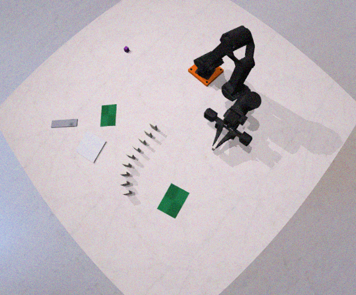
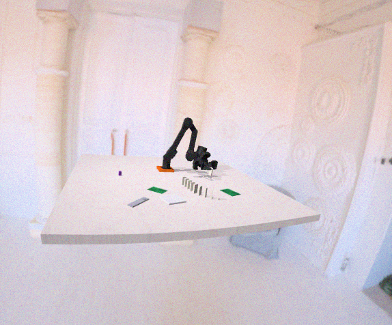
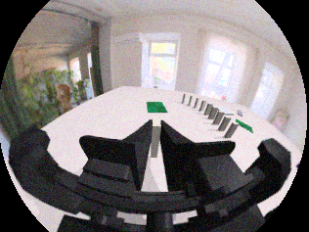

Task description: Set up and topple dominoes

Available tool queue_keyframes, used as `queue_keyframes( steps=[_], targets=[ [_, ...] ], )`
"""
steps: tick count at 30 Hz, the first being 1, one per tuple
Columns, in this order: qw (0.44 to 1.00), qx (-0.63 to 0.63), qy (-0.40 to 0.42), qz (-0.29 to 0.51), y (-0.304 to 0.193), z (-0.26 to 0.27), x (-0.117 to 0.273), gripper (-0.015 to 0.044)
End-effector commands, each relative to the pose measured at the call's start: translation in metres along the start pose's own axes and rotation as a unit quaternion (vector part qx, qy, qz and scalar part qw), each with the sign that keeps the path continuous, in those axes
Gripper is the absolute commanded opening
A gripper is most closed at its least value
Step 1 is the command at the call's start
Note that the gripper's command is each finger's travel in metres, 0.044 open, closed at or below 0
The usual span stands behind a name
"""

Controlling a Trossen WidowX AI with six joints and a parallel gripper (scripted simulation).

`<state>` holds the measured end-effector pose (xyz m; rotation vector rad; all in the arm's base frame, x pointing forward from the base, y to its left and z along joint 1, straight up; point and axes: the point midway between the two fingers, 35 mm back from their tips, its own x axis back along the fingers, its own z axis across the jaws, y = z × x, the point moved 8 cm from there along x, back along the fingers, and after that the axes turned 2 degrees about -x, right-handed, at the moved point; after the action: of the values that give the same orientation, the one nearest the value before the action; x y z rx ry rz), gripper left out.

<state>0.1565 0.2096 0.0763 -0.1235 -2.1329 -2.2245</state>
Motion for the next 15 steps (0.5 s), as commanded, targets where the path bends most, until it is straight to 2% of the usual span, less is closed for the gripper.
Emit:
queue_keyframes(
  steps=[1, 15],
  targets=[
    [1.0, -0.004, 0.002, 0.002, -0.01, -0.003, -0.001, 0.0027],
    [1.0, -0.004, 0.002, 0.004, -0.028, -0.009, -0.003, 0.0027]
  ],
)
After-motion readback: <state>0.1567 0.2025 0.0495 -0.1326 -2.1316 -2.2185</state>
